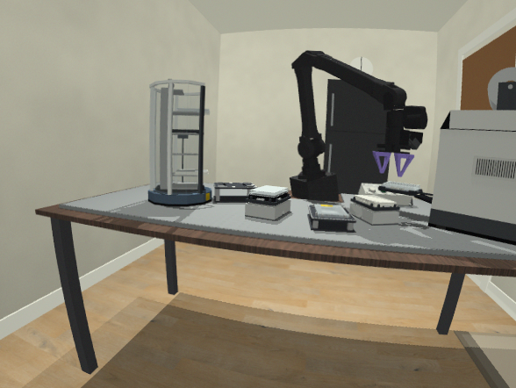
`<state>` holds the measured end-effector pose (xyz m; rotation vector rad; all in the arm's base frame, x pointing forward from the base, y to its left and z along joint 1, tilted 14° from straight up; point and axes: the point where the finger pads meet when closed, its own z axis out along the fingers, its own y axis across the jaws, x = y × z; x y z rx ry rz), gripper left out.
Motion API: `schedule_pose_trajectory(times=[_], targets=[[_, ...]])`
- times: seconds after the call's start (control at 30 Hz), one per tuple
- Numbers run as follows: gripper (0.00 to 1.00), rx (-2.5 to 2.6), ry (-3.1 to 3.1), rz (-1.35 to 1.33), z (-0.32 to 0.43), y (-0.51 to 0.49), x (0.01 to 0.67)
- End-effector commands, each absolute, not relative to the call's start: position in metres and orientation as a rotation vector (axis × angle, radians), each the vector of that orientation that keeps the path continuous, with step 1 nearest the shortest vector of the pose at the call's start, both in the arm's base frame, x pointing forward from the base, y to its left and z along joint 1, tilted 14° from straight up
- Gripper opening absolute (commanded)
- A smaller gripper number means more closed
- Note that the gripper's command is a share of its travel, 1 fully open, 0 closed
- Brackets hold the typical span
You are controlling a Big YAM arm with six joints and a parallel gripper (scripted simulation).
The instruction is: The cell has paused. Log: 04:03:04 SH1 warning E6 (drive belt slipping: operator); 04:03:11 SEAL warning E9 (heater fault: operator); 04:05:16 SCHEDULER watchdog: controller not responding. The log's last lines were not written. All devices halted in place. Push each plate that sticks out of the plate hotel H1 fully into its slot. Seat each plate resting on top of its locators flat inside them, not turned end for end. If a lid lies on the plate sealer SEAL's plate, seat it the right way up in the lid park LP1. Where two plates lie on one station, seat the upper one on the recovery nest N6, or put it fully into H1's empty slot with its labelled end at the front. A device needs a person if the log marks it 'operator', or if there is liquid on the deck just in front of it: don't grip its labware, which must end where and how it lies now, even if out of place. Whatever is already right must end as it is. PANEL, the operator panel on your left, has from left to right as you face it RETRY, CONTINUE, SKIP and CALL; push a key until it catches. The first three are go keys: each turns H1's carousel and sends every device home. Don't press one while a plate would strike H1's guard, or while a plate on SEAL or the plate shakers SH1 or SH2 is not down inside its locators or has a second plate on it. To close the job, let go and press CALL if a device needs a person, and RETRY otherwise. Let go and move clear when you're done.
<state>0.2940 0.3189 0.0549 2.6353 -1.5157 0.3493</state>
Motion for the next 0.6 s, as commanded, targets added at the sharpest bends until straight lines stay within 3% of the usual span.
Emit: schedule_pose_trajectory(times=[0.0, 0.57], targets=[[1.00, 2.705, -1.537, 0.373, 0.089, 0.343, 0.303], [1.00, 2.687, -1.550, 0.366, 0.124, 0.348, 0.295]])
